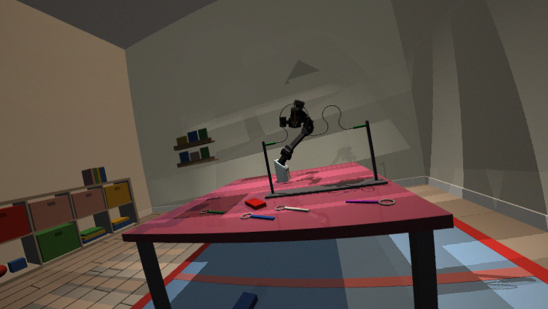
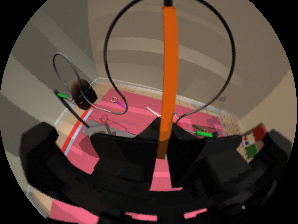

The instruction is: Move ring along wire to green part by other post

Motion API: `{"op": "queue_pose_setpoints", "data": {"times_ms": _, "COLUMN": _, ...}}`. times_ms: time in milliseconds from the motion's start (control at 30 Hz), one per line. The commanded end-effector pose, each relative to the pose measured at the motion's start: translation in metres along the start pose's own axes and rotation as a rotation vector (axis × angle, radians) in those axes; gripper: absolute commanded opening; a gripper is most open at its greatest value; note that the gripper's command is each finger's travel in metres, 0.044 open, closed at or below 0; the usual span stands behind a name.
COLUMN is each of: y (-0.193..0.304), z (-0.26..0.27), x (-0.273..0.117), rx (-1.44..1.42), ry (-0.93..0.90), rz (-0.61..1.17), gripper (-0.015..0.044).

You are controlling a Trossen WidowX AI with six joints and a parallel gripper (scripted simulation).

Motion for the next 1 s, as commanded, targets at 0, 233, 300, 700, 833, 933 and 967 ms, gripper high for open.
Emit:
{"op": "queue_pose_setpoints", "data": {"times_ms": 0, "y": -0.0003, "z": 0.0004, "x": -0.0007, "rx": 0.05, "ry": -0.024, "rz": -0.014, "gripper": -0.015}}
{"op": "queue_pose_setpoints", "data": {"times_ms": 233, "y": 0.0001, "z": 0.0011, "x": -0.0004, "rx": 0.126, "ry": -0.063, "rz": -0.032, "gripper": -0.015}}
{"op": "queue_pose_setpoints", "data": {"times_ms": 300, "y": 0.0002, "z": 0.0014, "x": -0.0002, "rx": 0.148, "ry": -0.074, "rz": -0.037, "gripper": -0.015}}
{"op": "queue_pose_setpoints", "data": {"times_ms": 700, "y": 0.0005, "z": 0.0028, "x": 0.0003, "rx": 0.278, "ry": -0.141, "rz": -0.068, "gripper": -0.015}}
{"op": "queue_pose_setpoints", "data": {"times_ms": 833, "y": 0.0006, "z": 0.0034, "x": 0.0005, "rx": 0.322, "ry": -0.164, "rz": -0.078, "gripper": -0.015}}
{"op": "queue_pose_setpoints", "data": {"times_ms": 933, "y": 0.0006, "z": 0.0037, "x": 0.0006, "rx": 0.354, "ry": -0.181, "rz": -0.086, "gripper": -0.015}}
{"op": "queue_pose_setpoints", "data": {"times_ms": 967, "y": 0.0007, "z": 0.0039, "x": 0.0006, "rx": 0.365, "ry": -0.186, "rz": -0.088, "gripper": -0.015}}
Point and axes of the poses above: the point midway between the two fingers, 35 mm back from their tips, its own x axis out along the fingers, its own z axis across the jaws, y = z × x, the point moved 5 cm from there along -x, back along the fingers, and after that the axes turned 11 degrees about -x, right-handed, at the moved point
